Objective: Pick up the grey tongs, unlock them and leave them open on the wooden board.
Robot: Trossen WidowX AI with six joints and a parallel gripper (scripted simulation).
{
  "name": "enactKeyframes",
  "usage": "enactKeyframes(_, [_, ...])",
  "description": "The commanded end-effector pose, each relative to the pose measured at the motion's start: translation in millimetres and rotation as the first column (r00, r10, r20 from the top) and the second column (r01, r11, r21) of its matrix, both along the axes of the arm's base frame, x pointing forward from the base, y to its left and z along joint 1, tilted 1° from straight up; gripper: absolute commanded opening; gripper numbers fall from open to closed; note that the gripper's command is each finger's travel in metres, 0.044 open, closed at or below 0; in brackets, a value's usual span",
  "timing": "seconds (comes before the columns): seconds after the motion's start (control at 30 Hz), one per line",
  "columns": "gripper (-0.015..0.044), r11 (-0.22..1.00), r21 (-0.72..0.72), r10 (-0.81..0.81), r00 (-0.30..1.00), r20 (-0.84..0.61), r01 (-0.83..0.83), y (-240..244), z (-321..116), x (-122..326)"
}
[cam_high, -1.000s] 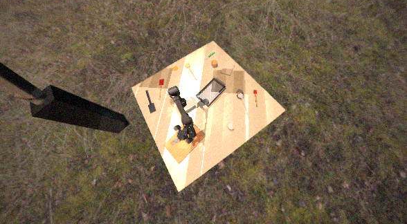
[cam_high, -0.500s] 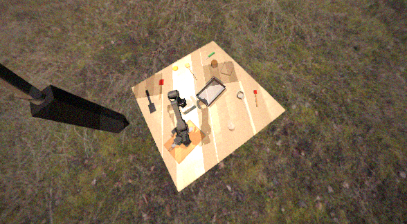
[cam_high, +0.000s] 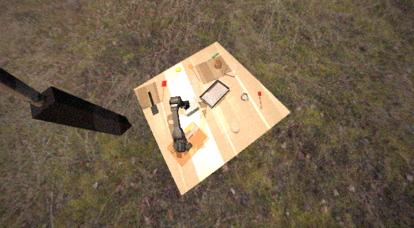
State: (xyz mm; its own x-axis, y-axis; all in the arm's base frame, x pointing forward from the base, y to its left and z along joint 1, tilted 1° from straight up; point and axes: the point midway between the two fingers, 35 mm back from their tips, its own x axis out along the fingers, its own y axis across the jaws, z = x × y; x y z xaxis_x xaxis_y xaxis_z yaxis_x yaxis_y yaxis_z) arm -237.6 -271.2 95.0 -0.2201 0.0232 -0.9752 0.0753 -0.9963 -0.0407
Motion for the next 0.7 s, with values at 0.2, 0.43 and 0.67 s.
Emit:
enactKeyframes(0.2, [-0.0150,0.997,-0.046,-0.047,0.974,0.222,0.058,2.3,7.8,0.2])
enactKeyframes(0.43, [-0.0150,0.997,-0.047,-0.047,0.973,0.226,0.060,2.4,8.0,0.2])
enactKeyframes(0.67, [-0.0150,0.997,-0.047,-0.047,0.973,0.226,0.059,1.3,0.8,-0.6])
